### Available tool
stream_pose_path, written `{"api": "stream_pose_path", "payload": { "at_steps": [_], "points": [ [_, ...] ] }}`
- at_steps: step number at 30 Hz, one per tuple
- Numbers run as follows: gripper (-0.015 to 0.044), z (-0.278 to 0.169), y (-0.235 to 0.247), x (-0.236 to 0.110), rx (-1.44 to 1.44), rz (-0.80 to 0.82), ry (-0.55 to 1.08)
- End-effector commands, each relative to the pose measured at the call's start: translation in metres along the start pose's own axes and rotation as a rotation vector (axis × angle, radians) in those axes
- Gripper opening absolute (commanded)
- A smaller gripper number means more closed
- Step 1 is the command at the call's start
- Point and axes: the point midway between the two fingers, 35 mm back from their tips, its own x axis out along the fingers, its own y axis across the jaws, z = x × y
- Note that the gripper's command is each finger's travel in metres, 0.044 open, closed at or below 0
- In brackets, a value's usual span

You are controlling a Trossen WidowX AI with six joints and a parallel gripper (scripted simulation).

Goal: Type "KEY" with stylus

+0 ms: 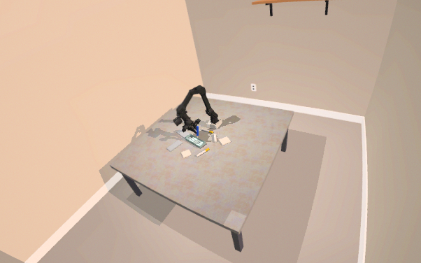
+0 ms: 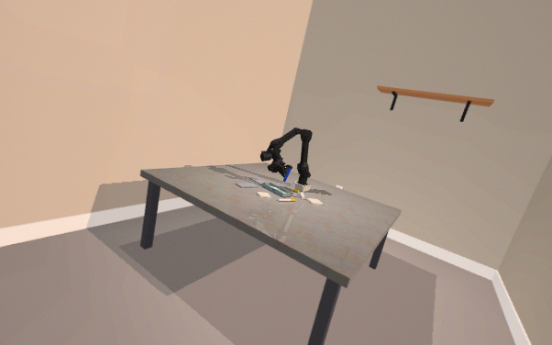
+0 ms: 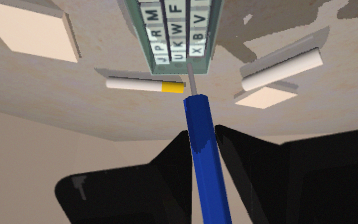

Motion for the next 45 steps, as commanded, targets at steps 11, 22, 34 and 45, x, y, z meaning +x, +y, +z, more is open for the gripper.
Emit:
{"api": "stream_pose_path", "payload": {
  "at_steps": [11, 22, 34, 45],
  "points": [
    [0.0000, -0.011, 0.022, 0.010, 0.168, -0.019, 0.146],
    [0.0000, 0.015, 0.017, 0.031, 0.168, -0.019, 0.146],
    [0.0081, 0.016, 0.016, 0.034, 0.168, -0.019, 0.146],
    [0.0081, 0.021, 0.015, 0.037, 0.168, -0.019, 0.146]
  ]
}}
